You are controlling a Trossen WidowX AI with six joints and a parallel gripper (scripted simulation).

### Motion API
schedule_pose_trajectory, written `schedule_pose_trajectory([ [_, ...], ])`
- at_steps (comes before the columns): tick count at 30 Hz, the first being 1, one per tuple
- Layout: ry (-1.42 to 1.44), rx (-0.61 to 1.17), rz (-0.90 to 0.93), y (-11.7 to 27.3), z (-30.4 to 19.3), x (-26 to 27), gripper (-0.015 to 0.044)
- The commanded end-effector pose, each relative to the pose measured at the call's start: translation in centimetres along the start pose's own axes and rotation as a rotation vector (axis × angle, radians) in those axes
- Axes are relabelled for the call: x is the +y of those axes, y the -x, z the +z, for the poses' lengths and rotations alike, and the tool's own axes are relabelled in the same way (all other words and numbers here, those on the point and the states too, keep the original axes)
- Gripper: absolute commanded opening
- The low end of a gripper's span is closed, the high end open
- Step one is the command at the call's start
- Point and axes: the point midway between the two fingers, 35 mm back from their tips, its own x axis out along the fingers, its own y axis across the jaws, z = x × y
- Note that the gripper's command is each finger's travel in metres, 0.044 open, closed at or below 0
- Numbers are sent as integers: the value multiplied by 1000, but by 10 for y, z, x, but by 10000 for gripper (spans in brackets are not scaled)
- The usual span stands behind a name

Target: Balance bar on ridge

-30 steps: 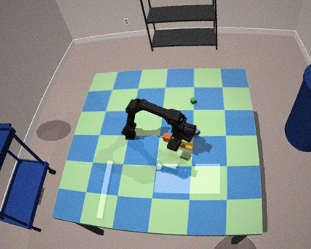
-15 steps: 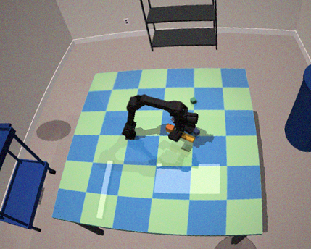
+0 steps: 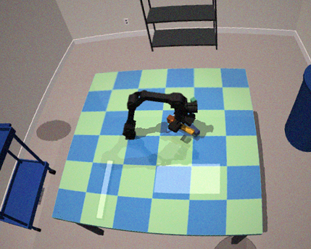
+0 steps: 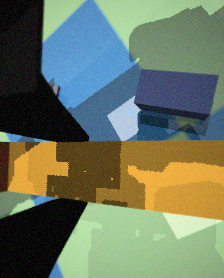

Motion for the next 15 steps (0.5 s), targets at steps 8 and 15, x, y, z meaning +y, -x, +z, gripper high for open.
schedule_pose_trajectory([
  [8,-71,-5,8,3,-28,30,0],
  [15,-117,-3,9,3,-48,48,0],
])
